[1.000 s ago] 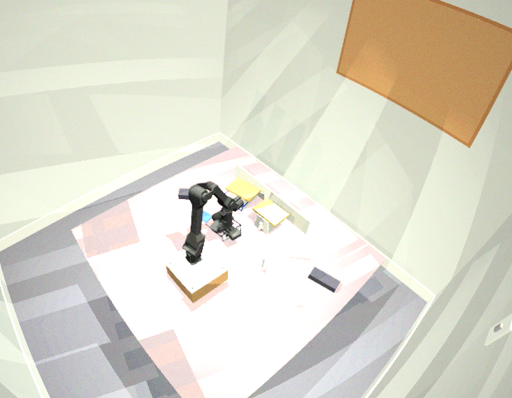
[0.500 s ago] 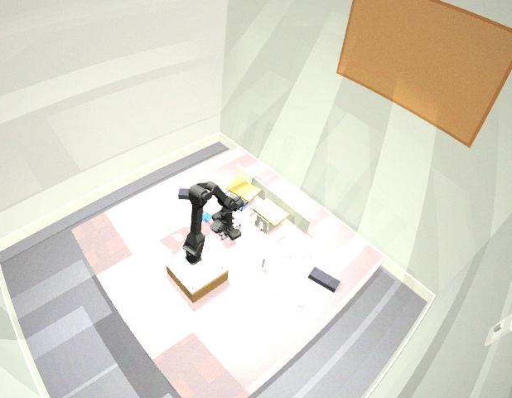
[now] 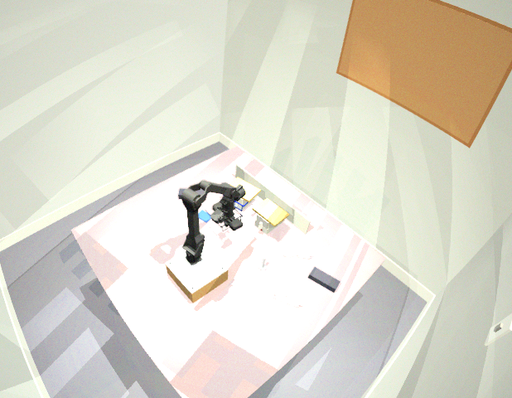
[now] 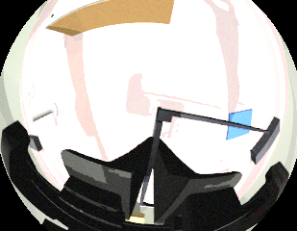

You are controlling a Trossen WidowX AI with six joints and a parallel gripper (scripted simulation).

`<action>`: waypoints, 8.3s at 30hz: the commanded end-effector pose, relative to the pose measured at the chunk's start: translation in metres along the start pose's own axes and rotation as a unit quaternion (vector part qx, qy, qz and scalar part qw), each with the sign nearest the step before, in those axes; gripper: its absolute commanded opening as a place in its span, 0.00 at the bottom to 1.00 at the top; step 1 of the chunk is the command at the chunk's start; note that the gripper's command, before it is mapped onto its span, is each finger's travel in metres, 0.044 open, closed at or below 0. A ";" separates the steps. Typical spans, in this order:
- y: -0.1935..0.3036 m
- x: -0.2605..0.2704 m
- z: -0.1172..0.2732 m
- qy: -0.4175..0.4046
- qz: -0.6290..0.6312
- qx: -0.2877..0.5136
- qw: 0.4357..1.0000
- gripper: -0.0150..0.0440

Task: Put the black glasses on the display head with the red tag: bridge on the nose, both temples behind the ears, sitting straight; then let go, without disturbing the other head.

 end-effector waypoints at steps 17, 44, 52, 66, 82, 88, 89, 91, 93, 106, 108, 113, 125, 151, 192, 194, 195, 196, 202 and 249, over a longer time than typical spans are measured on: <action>0.005 0.029 0.030 0.044 -0.075 0.011 0.996 0.25; 0.003 0.120 0.043 0.162 -0.280 0.074 0.943 0.25; -0.004 0.149 0.048 0.193 -0.336 0.105 0.916 0.25; -0.025 0.199 0.061 0.237 -0.424 0.169 0.858 0.25; -0.062 0.252 0.078 0.271 -0.508 0.255 0.777 0.25; -0.060 0.249 0.078 0.267 -0.505 0.248 0.782 0.25; -0.060 0.249 0.078 0.267 -0.505 0.248 0.782 0.25; -0.060 0.249 0.078 0.267 -0.505 0.248 0.782 0.25; -0.060 0.249 0.078 0.267 -0.505 0.248 0.782 0.25; -0.060 0.249 0.078 0.267 -0.505 0.248 0.782 0.25; -0.060 0.248 0.077 0.267 -0.506 0.246 0.782 0.25; -0.052 0.237 0.073 0.267 -0.518 0.217 0.784 0.25; -0.029 0.197 0.059 0.244 -0.558 0.121 0.784 0.25; -0.008 0.111 0.039 0.118 -0.631 -0.002 0.767 0.25; -0.009 0.053 0.008 0.000 -0.672 0.004 0.740 0.25; -0.009 0.053 0.006 0.000 -0.672 0.004 0.740 0.25; -0.009 0.053 0.006 0.000 -0.672 0.004 0.740 0.25; -0.009 0.053 0.005 0.000 -0.672 0.004 0.740 0.25; -0.009 0.053 -0.001 0.000 -0.672 0.004 0.740 0.25; 0.014 0.053 -0.021 0.002 -0.672 0.006 0.740 0.25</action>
Point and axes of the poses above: the point midway between the two fingers, 35 mm back from their tips, its own z axis back along the fingers, its own x axis across the jaws, y = z × x, the point moved 1 cm from there along z, back along the fingers, and after that the axes turned 8 degrees about z, right-handed, at the moved point
